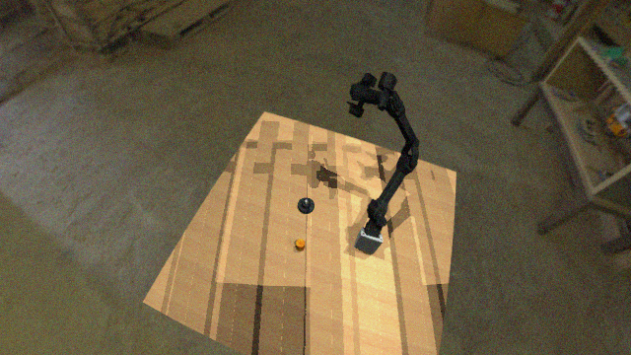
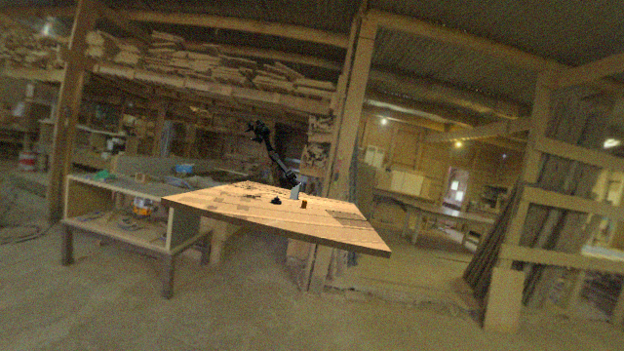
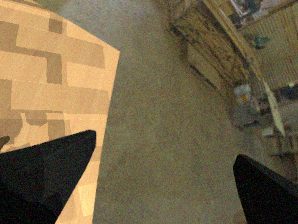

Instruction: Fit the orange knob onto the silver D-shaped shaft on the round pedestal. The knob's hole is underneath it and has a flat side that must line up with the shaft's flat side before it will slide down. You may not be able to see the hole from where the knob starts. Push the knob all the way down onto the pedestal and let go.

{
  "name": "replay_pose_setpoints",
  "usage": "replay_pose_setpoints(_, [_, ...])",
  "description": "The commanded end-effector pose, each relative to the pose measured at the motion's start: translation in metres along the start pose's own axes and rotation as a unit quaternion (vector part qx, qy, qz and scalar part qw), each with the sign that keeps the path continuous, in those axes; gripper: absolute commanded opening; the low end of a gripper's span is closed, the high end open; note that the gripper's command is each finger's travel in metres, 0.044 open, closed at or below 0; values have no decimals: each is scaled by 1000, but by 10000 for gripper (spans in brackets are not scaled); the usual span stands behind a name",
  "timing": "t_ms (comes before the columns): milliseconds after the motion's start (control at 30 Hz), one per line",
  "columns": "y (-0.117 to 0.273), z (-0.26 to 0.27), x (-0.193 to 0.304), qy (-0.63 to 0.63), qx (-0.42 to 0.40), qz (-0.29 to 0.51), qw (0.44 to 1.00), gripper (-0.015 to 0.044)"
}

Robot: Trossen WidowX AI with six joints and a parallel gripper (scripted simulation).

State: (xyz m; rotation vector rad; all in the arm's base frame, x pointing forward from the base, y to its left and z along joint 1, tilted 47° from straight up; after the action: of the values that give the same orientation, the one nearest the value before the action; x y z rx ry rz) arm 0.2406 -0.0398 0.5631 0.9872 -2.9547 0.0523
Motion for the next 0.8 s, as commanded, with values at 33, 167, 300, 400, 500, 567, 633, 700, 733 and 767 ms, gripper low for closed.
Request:
replay_pose_setpoints(33, [0, 1, -2, -2, -1, -1, 1000, 440])
replay_pose_setpoints(167, [-10, 29, -41, -56, -25, -28, 998, 440])
replay_pose_setpoints(300, [-18, 66, -82, -118, -64, -49, 990, 440])
replay_pose_setpoints(400, [-23, 93, -108, -104, -91, -64, 988, 440])
replay_pose_setpoints(500, [-25, 120, -131, -93, -116, -74, 986, 440])
replay_pose_setpoints(567, [-25, 130, -139, -109, -128, -75, 983, 440])
replay_pose_setpoints(633, [-26, 140, -147, -125, -139, -74, 980, 440])
replay_pose_setpoints(700, [-26, 152, -156, -144, -153, -72, 975, 440])
replay_pose_setpoints(733, [-25, 164, -165, -163, -166, -69, 970, 440])
replay_pose_setpoints(767, [-25, 179, -174, -184, -182, -64, 964, 440])
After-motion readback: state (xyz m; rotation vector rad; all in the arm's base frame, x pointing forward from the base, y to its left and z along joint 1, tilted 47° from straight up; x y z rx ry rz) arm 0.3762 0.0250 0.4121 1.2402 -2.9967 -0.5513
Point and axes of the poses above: the point midway between the two fingers, 35 mm back from their tips, its own y axis back along the fingers, its own z axis across the jaws, x = y × z, the point moved 3 cm from there along y, back along the fingers, and after that the axes turned 8 degrees about y, right-handed, at the moved point
